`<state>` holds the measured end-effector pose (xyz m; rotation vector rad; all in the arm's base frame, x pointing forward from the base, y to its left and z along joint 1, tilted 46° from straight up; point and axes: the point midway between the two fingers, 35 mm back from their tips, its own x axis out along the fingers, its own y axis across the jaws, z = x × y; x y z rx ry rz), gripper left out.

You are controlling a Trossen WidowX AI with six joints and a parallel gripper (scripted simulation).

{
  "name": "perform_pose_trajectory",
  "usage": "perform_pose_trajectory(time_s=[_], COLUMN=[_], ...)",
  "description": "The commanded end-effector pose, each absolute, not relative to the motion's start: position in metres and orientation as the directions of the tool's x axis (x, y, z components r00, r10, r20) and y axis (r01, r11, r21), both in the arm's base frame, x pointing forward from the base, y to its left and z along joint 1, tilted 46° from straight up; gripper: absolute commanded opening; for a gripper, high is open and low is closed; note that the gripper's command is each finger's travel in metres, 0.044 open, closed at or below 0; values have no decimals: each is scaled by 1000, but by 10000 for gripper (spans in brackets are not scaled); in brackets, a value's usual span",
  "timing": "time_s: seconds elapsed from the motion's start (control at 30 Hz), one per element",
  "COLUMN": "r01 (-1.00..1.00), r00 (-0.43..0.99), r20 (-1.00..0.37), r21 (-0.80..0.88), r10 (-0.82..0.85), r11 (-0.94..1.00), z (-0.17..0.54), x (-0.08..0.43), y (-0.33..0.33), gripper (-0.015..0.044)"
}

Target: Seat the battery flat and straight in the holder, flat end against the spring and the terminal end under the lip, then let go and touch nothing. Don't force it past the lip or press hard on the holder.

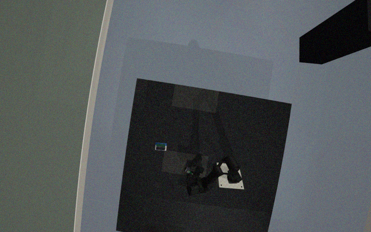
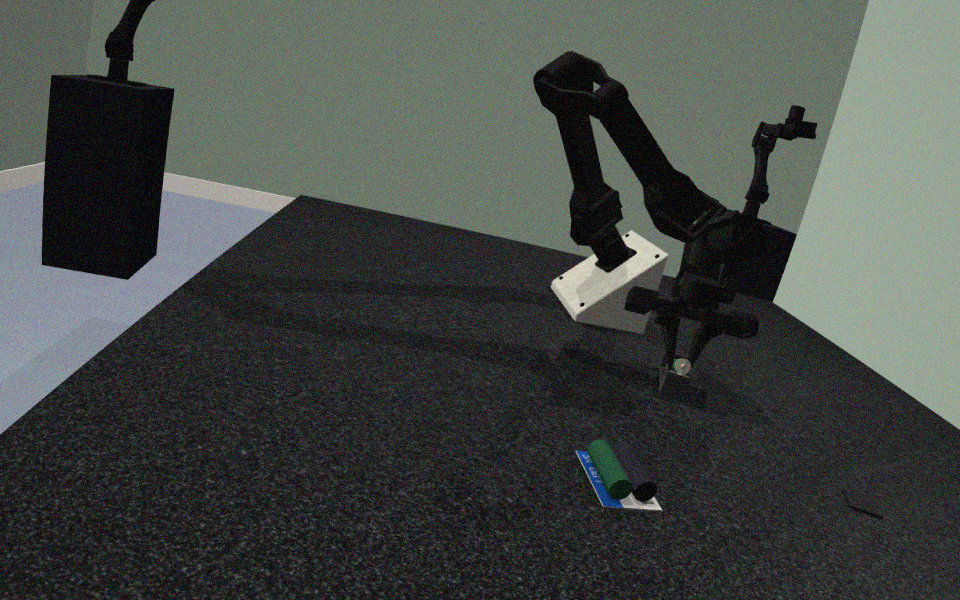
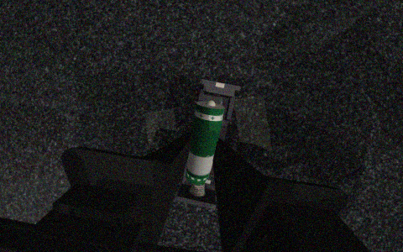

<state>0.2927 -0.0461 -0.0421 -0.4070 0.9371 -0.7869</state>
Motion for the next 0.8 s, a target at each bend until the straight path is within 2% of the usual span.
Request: perform_pose_trajectory(time_s=[0.0, 0.77], r01=[419, 435], r00=[330, 201], r20=[-595, -661], r21=[-603, -601], r10=[-733, -723], r11=[679, 670], z=[-48, -49], x=[294, 297], y=[-44, -49], gripper=[69, 69])
